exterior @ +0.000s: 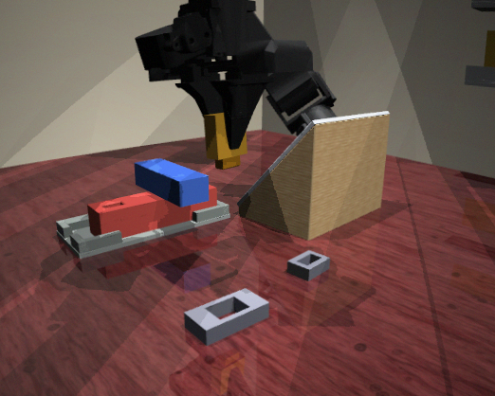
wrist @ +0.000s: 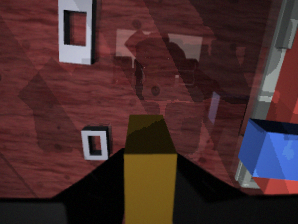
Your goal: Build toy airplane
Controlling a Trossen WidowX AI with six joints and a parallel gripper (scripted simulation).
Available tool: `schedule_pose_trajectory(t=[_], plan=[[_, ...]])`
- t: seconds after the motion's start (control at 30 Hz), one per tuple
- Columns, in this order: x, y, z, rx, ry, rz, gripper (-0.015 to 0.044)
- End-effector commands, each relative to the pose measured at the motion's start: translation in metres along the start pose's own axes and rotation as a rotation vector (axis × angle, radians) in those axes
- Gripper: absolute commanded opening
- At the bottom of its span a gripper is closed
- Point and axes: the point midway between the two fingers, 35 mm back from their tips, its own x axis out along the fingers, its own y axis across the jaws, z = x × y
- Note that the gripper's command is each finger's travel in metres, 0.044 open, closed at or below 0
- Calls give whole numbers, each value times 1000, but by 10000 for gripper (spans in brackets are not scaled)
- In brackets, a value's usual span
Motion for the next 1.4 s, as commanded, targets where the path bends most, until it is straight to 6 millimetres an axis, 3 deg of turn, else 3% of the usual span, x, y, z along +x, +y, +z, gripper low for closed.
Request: schedule_pose_trajectory(t=[0.0, 1.37], plan=[[-2, -9, 7, 10, -12, 10, 0], [15, -122, 47, 64, -35, -37, 0]])
